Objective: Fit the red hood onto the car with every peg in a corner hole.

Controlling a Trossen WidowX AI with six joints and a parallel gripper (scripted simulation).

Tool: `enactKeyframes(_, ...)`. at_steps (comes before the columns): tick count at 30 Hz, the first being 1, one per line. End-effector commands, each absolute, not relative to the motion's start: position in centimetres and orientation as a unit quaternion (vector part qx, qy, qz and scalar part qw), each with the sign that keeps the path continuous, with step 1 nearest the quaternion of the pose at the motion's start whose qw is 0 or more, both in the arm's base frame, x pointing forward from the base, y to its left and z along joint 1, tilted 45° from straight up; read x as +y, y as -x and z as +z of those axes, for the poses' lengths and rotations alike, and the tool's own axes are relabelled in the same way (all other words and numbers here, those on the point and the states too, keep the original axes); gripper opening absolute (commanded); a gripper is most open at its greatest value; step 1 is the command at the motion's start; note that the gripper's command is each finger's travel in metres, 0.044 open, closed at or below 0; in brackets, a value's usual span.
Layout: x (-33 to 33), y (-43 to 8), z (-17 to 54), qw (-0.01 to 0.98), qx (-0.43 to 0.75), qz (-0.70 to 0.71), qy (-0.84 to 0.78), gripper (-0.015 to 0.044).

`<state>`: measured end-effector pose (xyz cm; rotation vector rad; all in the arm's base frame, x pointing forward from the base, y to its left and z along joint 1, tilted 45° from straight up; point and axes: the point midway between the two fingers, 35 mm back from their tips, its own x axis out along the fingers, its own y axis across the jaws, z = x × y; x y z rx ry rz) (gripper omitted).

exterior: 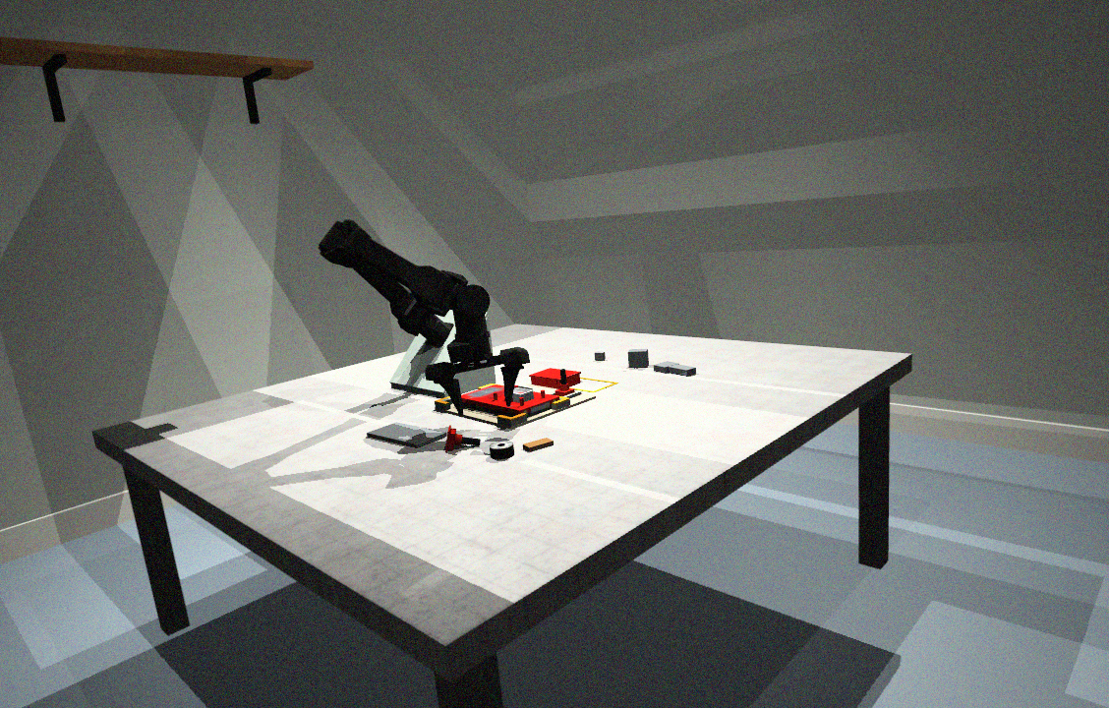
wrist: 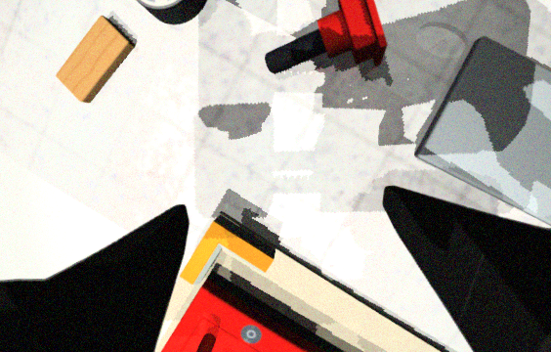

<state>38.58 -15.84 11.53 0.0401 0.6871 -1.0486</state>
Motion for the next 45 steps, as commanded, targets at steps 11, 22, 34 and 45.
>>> enactKeyframes(11, -3.0, -37.7, 1.1, 0.786, 0.497, -0.361, 0.078, 0.0440)
enactKeyframes(22, 5.8, -30.9, -5.6, 0.710, 0.613, -0.276, 0.209, 0.0440)
enactKeyframes(34, 8.3, -26.7, -7.8, 0.659, 0.648, -0.252, 0.287, 0.0440)
enactKeyframes(45, 7.8, -26.8, -8.4, 0.659, 0.648, -0.252, 0.287, 0.0440)
